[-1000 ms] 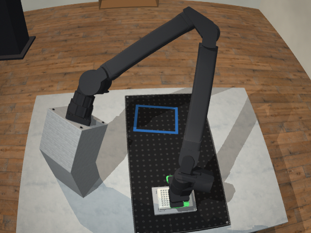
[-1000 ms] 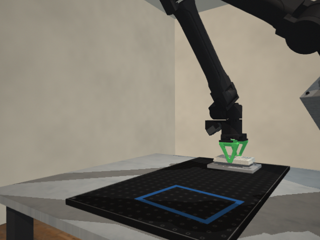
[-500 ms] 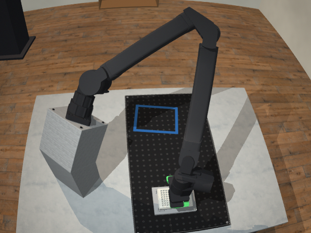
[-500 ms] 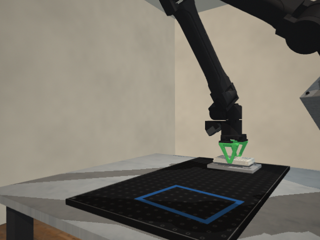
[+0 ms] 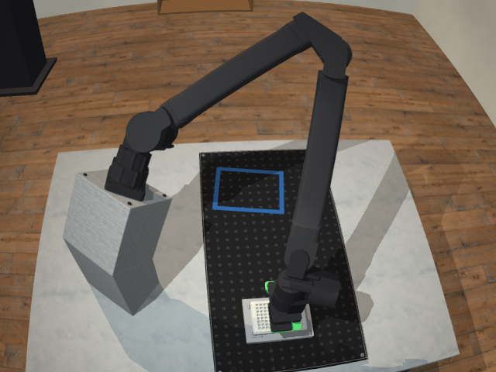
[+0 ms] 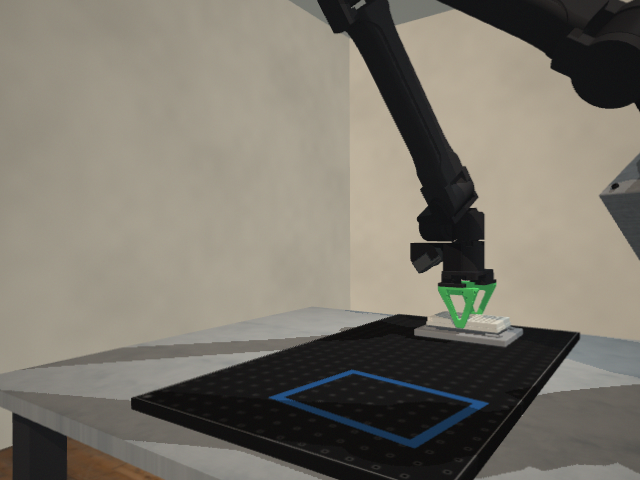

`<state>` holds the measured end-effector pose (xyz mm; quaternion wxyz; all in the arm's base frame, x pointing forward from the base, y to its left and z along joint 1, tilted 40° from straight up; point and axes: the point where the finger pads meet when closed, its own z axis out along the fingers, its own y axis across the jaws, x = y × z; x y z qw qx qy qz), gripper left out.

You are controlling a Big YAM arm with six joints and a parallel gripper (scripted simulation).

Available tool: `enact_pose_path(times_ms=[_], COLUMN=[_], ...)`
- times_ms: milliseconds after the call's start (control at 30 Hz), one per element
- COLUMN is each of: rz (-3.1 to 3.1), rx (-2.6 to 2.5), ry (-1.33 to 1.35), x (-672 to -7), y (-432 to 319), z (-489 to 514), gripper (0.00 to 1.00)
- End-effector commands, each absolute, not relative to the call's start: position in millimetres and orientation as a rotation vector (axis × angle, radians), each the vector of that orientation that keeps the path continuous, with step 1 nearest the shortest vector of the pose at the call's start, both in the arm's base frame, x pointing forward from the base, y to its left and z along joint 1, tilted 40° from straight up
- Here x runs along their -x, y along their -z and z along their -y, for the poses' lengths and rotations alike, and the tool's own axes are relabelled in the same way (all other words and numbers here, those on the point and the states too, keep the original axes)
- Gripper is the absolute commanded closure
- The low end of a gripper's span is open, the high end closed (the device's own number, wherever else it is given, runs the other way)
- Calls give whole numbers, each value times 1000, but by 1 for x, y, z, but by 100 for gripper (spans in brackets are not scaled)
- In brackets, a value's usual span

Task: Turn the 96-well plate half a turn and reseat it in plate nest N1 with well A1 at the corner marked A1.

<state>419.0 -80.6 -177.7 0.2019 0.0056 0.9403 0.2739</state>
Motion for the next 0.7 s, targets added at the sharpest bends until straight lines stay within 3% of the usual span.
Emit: enact_pose_path(times_ms=[0, 667], rz=[-2620, -2623], rx=[-9, -12], ry=[-758, -760], x=[-425, -424], y=[180, 183], z=[79, 77], gripper=[100, 100])
